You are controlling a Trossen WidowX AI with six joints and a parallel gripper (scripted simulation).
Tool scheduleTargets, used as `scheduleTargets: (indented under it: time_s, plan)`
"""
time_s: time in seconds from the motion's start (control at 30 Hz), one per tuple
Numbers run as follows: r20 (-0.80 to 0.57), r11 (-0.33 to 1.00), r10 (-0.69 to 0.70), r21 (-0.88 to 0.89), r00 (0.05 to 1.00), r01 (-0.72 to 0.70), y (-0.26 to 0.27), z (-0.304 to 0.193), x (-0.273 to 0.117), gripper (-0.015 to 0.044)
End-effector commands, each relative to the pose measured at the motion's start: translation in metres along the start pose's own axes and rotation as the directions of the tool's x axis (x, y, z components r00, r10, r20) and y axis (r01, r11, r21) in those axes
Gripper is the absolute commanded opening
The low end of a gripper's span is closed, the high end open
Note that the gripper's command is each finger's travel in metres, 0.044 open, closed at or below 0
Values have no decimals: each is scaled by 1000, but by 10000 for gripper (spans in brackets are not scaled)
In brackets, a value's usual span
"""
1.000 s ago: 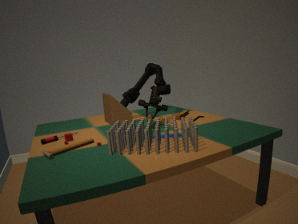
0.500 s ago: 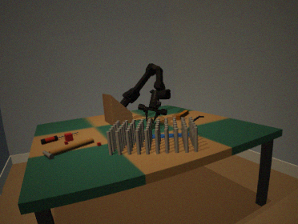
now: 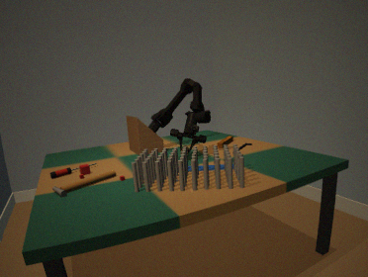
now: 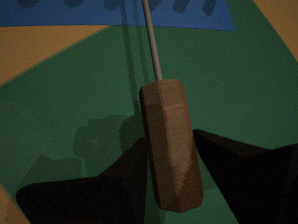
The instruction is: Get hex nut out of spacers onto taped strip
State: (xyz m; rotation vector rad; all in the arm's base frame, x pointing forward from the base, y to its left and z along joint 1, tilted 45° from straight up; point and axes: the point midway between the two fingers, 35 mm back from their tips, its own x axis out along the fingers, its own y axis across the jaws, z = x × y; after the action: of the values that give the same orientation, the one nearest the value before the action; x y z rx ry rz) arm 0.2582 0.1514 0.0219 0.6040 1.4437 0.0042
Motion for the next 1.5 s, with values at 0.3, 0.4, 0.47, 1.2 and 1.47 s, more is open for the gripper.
scheduleTargets:
  time_s: [0.3,0.4,0.47,1.2,1.47]
  plan:
    - [9,1000,3,-5,1000,-3,2,10,2,0]
    - [9,1000,4,-5,1000,-4,2,12,3,0]
    - [10,1000,4,-5,1000,-4,2,13,4,0]
    - [11,1000,4,-7,1000,-4,3,26,10,0]
    - [11,1000,4,-7,1000,-4,3,30,12,0]
